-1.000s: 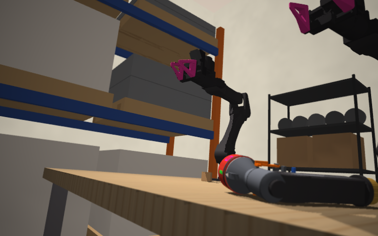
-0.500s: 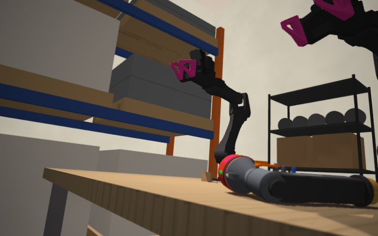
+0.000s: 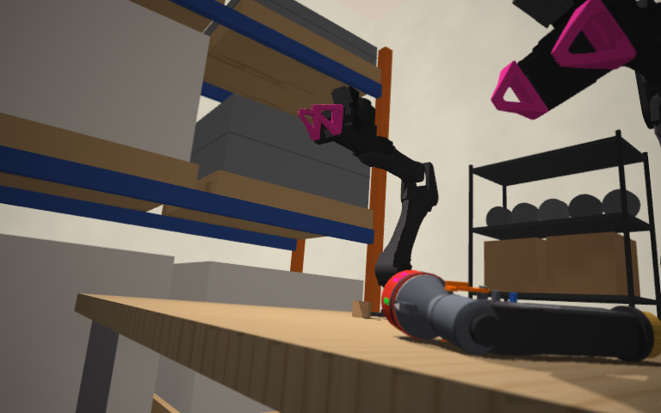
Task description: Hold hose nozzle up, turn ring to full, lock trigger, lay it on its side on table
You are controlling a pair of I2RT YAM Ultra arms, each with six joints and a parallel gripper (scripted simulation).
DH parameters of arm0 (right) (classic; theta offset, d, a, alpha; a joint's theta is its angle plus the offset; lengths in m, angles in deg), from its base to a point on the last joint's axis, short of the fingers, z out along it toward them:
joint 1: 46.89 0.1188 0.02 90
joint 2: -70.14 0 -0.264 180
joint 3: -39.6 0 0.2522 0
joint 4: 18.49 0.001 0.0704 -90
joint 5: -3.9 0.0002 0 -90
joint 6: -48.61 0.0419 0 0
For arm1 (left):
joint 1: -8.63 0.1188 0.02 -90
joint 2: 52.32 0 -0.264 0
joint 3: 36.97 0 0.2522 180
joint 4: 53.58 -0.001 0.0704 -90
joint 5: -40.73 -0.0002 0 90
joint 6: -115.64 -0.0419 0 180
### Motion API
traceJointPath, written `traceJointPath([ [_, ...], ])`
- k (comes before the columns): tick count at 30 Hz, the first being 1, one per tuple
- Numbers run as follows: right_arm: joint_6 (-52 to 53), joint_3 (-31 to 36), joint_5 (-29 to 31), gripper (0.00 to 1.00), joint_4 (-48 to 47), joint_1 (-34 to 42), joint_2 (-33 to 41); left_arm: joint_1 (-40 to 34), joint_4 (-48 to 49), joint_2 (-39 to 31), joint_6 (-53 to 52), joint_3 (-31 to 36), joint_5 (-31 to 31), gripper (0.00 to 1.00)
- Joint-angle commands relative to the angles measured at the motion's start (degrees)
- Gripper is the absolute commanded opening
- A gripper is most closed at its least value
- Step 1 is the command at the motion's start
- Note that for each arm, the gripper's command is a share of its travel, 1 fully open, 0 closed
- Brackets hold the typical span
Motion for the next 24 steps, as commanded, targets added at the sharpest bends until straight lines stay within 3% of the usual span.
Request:
traceJointPath([
  [1, -0.3, -3.0, 0.2, 0.37, -1.0, 0.2, -0.5, 1.6, -4.3, 3.1, -3.1, -4.2, -2.2, 0.77],
  [24, -0.3, -3.0, 0.2, 0.37, -1.0, 0.2, -0.5, 9.6, -24.8, 28.3, -17.9, -18.7, -11.6, 0.77],
])
